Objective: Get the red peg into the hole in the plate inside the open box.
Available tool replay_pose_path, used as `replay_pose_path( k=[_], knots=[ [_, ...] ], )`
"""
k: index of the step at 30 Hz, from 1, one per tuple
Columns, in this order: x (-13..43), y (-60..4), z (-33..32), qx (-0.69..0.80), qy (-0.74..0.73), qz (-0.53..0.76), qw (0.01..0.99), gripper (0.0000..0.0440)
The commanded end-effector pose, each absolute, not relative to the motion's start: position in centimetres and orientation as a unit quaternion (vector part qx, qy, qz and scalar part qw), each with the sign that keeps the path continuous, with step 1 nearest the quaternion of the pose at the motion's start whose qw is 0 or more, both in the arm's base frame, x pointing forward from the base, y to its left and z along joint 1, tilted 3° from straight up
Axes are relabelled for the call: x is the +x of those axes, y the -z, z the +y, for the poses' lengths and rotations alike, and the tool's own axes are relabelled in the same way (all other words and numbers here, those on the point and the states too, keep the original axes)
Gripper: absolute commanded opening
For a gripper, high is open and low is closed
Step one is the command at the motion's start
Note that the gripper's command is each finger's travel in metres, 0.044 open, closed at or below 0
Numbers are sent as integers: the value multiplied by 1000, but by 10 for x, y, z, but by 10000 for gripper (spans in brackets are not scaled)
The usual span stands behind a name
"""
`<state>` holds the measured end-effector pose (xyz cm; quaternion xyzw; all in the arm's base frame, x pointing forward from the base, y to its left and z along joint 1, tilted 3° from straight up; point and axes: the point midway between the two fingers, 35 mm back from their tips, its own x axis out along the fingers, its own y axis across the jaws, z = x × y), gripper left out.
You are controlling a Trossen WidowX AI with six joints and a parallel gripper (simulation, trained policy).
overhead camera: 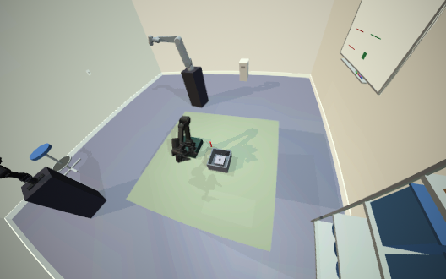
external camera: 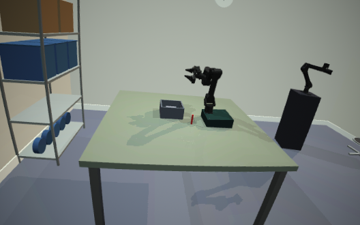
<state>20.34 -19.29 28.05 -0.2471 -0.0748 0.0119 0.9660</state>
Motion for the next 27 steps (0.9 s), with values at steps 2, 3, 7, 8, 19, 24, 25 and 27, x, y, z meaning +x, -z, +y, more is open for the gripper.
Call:
replay_pose_path(
  k=[2,3,7,8,19,24,25,27],
  knots=[
    [210,-282,-191,-247,-20,-79,965,428],
    [214,-283,-191,-243,-24,-82,966,437],
    [239,-293,-190,-194,-30,-97,976,440],
    [246,-296,-190,-177,-30,-100,979,440],
    [313,-308,-178,7,-28,-82,996,440],
    [339,-303,-165,85,-23,-50,995,440],
    [344,-302,-162,100,-22,-42,994,440],
    [353,-298,-156,129,-18,-25,991,440]
  ],
)
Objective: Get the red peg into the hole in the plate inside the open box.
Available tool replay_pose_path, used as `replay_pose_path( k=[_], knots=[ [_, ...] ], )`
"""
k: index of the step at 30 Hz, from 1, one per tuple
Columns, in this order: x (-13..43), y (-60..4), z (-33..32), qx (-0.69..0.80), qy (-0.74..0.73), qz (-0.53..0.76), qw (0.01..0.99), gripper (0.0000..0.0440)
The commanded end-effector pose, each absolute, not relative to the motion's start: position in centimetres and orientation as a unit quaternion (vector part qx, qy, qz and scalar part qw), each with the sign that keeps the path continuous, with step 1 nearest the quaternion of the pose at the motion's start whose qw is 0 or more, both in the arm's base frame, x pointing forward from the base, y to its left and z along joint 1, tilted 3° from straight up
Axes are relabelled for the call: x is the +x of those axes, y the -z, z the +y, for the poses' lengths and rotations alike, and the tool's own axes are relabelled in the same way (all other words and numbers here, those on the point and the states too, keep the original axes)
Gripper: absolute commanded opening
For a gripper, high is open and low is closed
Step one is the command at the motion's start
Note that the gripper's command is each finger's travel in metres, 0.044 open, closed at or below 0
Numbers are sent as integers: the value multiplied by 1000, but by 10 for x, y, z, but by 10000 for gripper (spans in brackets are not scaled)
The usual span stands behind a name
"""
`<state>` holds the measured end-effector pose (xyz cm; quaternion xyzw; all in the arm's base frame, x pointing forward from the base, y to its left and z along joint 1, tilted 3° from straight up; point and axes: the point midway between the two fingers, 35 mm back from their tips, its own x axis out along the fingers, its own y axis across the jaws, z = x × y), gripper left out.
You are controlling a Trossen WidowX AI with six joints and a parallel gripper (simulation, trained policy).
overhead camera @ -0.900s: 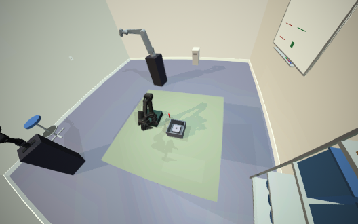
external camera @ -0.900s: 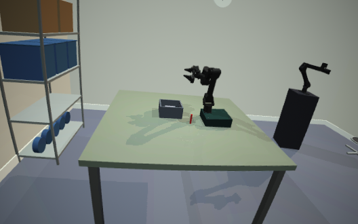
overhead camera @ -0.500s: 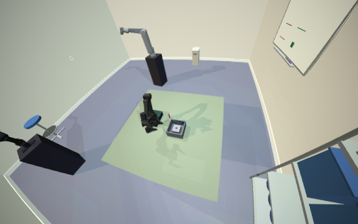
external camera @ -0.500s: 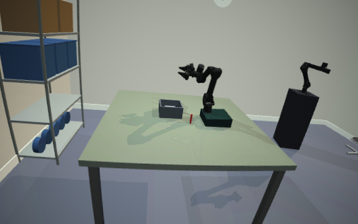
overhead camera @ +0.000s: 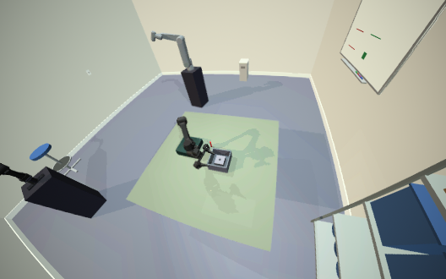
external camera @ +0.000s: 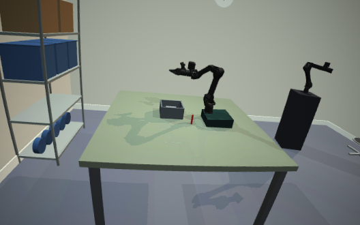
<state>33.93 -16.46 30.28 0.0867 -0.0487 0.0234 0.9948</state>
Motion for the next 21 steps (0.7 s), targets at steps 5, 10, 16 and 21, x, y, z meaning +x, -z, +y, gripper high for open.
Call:
replay_pose_path(
  k=[5,10,16,21],
  knots=[
    [372,-286,-135,195,-9,26,980,440],
    [385,-270,-110,251,3,86,964,440],
    [390,-247,-74,301,20,168,938,440],
    [385,-227,-40,329,36,242,912,440]
  ],
)
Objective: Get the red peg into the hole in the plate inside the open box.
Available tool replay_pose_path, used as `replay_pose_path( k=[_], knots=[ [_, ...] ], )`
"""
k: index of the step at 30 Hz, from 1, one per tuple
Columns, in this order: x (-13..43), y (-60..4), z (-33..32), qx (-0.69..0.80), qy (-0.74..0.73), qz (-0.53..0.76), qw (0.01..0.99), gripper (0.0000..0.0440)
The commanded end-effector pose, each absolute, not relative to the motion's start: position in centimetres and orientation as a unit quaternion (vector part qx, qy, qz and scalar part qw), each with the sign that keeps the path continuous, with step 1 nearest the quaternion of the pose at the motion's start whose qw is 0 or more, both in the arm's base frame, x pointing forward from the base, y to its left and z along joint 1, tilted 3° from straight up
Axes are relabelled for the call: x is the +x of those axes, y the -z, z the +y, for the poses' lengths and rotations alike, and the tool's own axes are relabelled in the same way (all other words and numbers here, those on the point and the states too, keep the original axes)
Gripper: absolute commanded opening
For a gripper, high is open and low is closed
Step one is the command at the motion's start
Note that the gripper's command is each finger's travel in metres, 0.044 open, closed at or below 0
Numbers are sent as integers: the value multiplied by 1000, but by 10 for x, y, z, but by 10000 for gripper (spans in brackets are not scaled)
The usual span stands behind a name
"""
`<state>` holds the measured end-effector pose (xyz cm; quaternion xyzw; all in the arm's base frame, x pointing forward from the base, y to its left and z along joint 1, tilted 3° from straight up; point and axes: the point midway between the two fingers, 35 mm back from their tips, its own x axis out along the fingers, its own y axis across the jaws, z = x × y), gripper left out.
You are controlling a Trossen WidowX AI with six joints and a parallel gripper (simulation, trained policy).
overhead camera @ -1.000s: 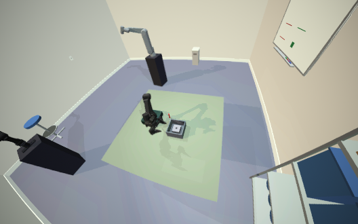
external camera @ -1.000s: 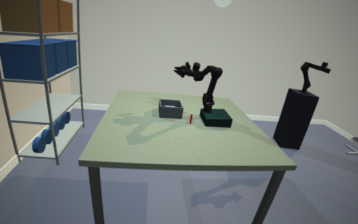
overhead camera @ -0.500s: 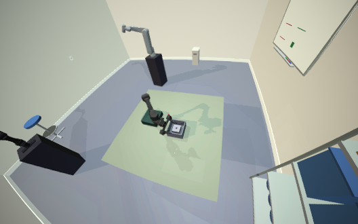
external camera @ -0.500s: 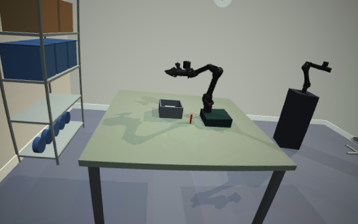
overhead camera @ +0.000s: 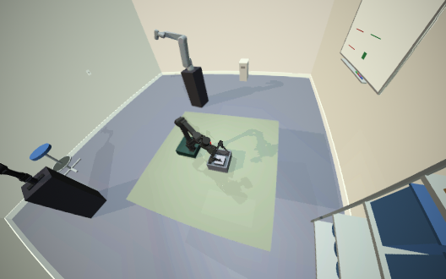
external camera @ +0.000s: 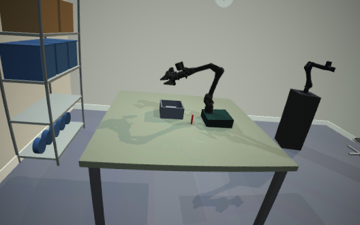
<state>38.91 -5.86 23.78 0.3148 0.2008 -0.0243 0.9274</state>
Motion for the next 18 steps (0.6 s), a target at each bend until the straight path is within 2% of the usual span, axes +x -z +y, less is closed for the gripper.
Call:
replay_pose_path(
  k=[1,9,18],
  knots=[
    [383,-223,-33,333,39,257,906,440],
    [353,-194,21,351,71,376,855,440],
    [295,-168,70,348,124,496,786,440]
  ],
)
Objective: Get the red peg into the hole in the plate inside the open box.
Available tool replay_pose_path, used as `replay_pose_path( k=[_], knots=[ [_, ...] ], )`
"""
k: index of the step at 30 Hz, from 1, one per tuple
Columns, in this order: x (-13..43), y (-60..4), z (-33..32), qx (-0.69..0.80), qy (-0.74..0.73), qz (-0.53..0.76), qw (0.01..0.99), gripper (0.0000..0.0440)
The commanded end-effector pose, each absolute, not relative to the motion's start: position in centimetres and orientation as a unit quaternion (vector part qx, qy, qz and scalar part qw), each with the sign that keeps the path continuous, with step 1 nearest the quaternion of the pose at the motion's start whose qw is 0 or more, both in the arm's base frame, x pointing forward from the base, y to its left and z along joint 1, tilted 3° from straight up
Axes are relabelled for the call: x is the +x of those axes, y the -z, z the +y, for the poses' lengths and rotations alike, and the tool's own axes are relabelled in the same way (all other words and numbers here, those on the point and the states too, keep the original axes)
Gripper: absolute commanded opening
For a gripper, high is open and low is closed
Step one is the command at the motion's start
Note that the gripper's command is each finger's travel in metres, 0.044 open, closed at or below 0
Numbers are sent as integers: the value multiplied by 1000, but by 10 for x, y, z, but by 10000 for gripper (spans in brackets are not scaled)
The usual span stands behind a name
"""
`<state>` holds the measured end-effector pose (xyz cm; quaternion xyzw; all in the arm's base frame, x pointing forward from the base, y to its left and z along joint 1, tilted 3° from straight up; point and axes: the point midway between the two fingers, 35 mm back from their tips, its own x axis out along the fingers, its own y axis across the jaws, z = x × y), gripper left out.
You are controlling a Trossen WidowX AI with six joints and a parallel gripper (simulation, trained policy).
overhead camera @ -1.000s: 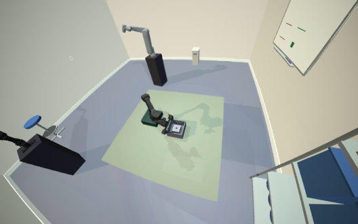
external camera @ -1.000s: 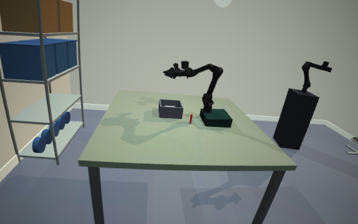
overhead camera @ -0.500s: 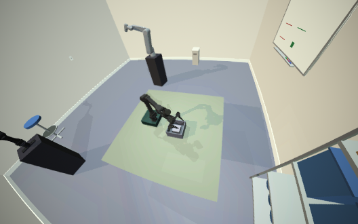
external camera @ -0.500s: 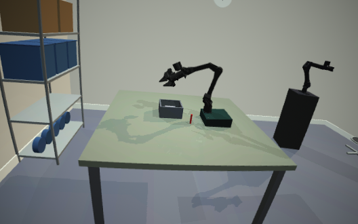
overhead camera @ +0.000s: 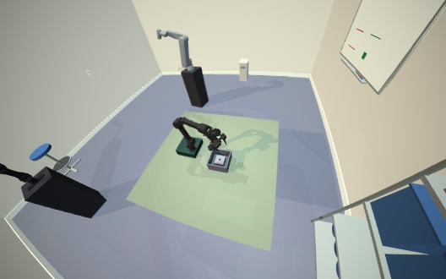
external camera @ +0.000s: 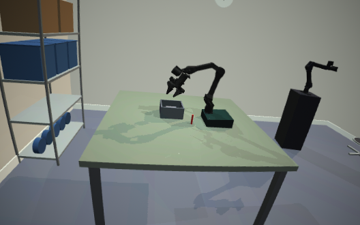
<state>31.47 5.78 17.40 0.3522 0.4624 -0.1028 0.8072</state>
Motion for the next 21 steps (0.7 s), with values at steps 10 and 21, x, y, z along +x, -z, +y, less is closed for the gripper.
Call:
replay_pose_path(
  k=[10,21],
  knots=[
    [223,-147,102,321,202,592,712,440],
    [160,-126,122,266,273,652,655,440]
  ],
)
